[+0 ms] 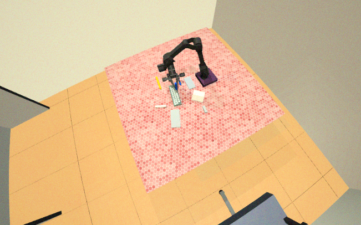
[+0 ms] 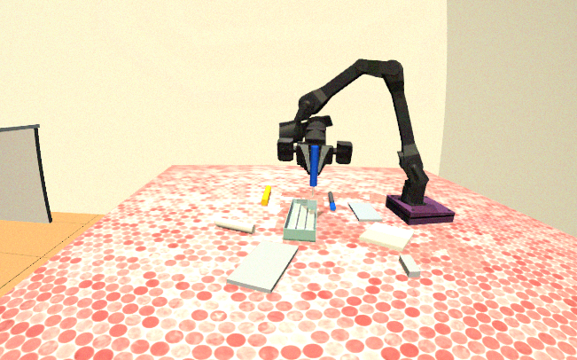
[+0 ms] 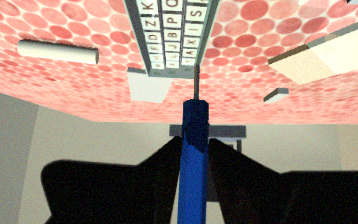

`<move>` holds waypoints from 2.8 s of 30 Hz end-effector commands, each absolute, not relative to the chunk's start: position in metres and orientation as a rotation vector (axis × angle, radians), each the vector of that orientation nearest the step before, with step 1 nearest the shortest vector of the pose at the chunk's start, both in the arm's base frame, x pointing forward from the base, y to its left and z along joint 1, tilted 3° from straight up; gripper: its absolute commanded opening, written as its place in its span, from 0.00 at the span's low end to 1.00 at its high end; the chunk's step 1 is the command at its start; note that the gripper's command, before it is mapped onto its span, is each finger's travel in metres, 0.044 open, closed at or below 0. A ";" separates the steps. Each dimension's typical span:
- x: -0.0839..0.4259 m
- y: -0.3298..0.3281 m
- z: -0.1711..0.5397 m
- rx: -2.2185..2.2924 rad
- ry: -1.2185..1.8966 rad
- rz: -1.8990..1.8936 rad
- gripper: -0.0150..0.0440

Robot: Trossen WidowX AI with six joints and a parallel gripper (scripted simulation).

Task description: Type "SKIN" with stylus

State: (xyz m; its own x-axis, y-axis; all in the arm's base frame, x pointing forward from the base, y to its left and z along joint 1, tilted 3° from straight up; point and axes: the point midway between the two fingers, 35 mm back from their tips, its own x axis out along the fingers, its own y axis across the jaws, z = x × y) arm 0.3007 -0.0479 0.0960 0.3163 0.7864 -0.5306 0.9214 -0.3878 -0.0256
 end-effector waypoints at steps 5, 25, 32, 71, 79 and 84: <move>0.301 -0.049 0.086 2.326 1.537 -0.654 0.25; 0.300 -0.048 0.061 2.326 1.537 -0.654 0.39; 0.300 -0.048 0.057 2.326 1.537 -0.654 0.39; 0.300 -0.048 0.045 2.326 1.537 -0.654 0.39; 0.301 -0.048 0.080 2.326 1.537 -0.654 0.39; 0.301 -0.048 0.081 2.326 1.537 -0.654 0.39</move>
State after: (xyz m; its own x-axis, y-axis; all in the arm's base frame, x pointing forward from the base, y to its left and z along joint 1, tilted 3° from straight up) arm 0.2994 -0.0481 0.0749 0.3285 0.7916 -0.5153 0.9187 -0.3945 -0.0203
